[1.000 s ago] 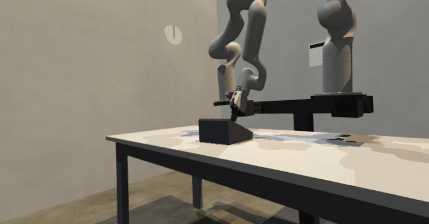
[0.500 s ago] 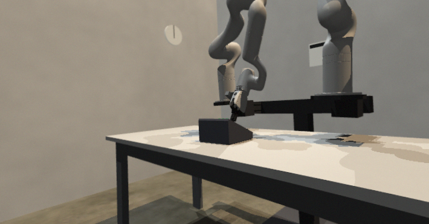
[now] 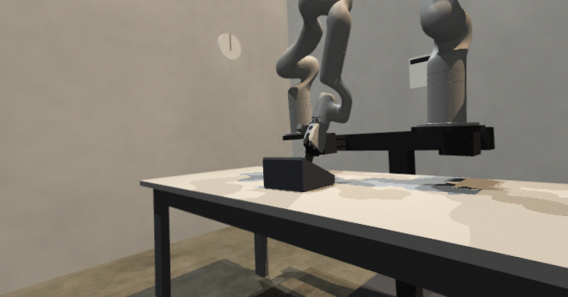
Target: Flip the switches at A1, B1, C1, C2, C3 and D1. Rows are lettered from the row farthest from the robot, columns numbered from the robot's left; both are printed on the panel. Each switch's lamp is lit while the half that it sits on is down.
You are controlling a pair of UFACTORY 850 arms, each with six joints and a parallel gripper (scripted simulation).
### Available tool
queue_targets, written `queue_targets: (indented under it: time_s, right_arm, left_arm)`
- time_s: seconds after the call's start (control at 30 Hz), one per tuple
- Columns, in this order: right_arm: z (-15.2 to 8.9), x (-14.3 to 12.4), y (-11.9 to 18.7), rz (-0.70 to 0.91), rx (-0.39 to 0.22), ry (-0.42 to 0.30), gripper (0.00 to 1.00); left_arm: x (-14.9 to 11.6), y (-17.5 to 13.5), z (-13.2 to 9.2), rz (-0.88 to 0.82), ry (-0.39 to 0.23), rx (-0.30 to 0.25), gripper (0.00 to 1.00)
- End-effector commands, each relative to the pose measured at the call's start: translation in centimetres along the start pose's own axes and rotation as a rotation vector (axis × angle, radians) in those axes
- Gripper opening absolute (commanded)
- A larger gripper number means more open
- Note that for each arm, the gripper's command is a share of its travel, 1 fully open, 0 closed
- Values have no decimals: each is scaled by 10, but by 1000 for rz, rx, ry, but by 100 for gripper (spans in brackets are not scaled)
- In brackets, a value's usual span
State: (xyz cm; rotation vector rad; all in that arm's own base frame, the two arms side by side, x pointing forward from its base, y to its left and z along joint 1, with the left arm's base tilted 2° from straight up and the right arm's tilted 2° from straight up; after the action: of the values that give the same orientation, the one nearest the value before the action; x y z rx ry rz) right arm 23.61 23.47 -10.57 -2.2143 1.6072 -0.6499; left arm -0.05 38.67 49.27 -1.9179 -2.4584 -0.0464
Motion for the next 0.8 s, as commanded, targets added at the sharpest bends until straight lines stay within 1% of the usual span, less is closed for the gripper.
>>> queue_targets:
  time_s: [0.0,0.77]
  right_arm:
    - [6,0,0,0,1,-1,0]
    - [12,0,0,0,1,-1,0]
  left_arm:
    - [0,0,-1,0,2,0,100]
    - [0,0,-1,0,2,0,100]
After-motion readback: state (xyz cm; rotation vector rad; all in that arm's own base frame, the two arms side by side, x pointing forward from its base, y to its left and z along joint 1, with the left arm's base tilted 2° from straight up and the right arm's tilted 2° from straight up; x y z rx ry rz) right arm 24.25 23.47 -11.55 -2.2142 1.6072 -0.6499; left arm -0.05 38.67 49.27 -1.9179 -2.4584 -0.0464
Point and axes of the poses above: on each arm, the point where the finger pads meet when closed, its own z axis out along the fingers, its own y axis across the jaws, x = y × z, the point moved 1 cm from there along -z, back along the fingers, and after that the axes turned 14 degrees about -z, right-handed, at the moved point
